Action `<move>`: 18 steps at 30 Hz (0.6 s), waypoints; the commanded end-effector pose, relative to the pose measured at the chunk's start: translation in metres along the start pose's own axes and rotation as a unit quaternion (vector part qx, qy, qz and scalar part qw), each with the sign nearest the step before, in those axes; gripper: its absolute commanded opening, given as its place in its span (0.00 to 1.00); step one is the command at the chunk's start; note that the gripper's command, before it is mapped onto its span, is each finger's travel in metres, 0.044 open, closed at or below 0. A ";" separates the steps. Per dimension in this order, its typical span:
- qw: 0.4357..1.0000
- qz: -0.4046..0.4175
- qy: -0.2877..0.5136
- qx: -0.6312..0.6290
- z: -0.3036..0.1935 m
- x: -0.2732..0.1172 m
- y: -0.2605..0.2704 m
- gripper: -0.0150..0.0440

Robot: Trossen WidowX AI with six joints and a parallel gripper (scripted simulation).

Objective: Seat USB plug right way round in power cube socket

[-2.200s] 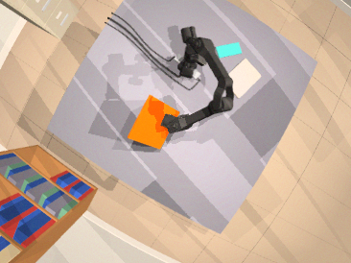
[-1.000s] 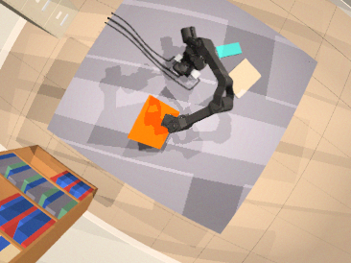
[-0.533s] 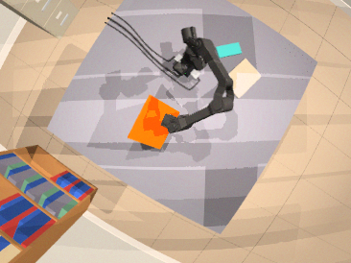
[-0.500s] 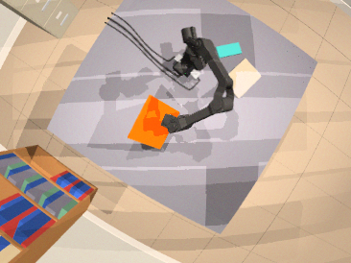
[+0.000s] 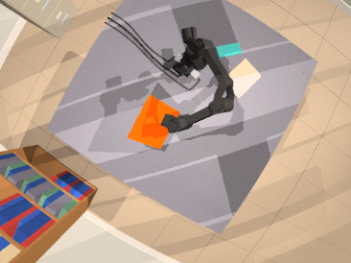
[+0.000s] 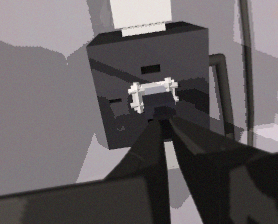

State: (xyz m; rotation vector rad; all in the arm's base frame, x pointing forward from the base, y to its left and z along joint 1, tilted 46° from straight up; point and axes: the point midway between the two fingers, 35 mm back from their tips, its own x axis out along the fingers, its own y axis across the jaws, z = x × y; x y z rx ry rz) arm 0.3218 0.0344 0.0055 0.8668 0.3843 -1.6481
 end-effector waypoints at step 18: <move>1.000 -0.001 0.009 0.001 -0.002 0.003 0.000 0.25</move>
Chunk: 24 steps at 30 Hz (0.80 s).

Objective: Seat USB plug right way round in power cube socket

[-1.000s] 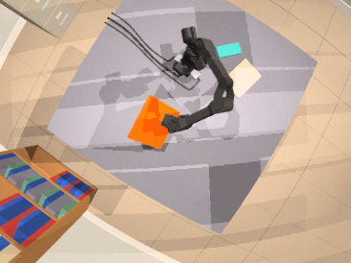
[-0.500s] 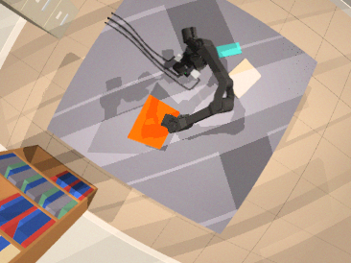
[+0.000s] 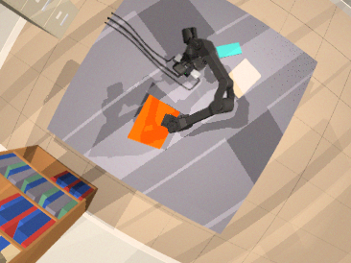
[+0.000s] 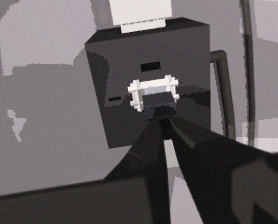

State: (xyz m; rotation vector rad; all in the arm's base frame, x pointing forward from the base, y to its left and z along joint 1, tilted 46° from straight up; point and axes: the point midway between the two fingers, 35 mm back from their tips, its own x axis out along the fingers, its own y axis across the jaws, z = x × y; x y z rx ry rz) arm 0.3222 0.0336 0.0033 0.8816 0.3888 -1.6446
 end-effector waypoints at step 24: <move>1.000 0.000 0.011 0.002 -0.002 0.003 0.000 0.25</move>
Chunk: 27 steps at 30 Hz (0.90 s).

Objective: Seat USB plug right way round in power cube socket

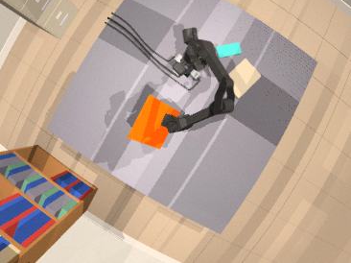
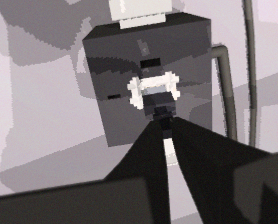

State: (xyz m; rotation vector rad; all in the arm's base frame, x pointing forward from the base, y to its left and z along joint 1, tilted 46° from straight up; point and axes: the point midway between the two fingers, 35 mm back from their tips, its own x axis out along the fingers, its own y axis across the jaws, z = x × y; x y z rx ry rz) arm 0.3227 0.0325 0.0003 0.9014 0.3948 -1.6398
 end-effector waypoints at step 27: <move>1.000 0.000 0.012 0.002 -0.002 0.004 0.000 0.25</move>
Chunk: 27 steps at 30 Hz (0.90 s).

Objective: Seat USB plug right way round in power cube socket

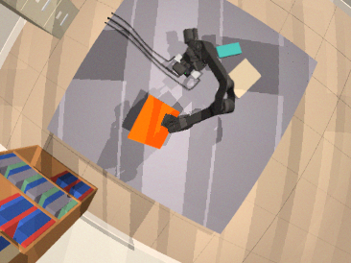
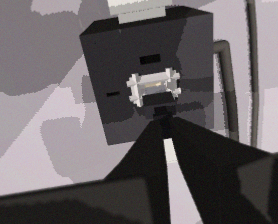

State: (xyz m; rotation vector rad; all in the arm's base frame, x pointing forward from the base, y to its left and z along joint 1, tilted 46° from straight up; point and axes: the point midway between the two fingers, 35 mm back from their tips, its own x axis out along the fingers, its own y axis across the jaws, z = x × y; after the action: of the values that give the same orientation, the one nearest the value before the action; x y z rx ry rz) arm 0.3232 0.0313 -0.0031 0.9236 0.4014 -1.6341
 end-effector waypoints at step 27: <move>1.000 -0.001 0.005 0.000 -0.001 0.004 0.000 0.25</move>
State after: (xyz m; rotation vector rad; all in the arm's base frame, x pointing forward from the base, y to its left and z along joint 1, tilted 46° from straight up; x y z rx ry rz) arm 0.3231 0.0295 -0.0059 0.9327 0.4048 -1.6322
